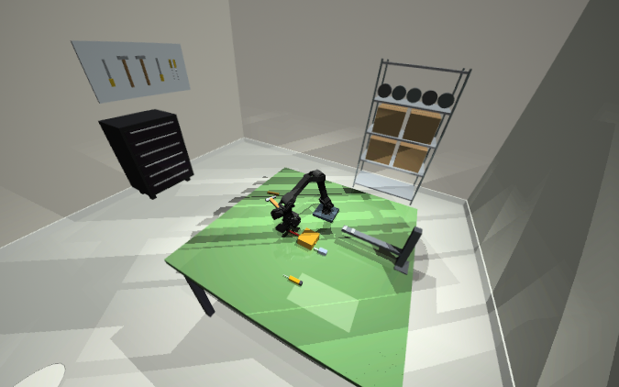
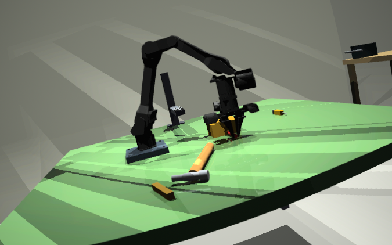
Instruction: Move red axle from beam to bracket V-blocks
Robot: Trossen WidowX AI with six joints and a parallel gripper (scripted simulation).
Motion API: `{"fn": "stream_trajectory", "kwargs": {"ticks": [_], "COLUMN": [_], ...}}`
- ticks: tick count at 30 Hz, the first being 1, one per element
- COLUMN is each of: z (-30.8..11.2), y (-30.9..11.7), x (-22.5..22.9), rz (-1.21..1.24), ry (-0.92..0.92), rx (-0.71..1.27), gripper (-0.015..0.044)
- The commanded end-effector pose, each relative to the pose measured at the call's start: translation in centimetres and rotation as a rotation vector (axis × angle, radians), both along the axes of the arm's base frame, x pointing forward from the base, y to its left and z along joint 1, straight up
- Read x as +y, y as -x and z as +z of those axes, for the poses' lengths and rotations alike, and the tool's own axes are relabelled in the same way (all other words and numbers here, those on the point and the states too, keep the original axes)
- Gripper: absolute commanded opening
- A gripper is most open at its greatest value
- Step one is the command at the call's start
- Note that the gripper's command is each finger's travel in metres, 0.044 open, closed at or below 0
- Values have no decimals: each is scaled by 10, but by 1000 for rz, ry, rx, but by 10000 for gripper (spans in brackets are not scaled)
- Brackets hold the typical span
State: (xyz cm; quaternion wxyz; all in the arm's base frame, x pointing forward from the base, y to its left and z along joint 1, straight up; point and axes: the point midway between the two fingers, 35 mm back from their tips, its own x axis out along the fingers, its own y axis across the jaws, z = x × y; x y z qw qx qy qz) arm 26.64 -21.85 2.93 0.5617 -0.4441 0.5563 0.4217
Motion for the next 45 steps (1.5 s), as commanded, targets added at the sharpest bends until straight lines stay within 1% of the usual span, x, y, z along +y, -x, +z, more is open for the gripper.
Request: {"fn": "stream_trajectory", "kwargs": {"ticks": [1,10,15,38,40,45], "z": [0,0,13,54,55,60], "y": [0,0,0,1,-1,-11], "x": [0,0,0,1,8,47], "rz": [0,0,4,4,4,-1], "ry": [1,1,4,4,4,0], "rx": [-1,-1,0,0,0,-2], "gripper": [79,315,440,440,440,440]}}
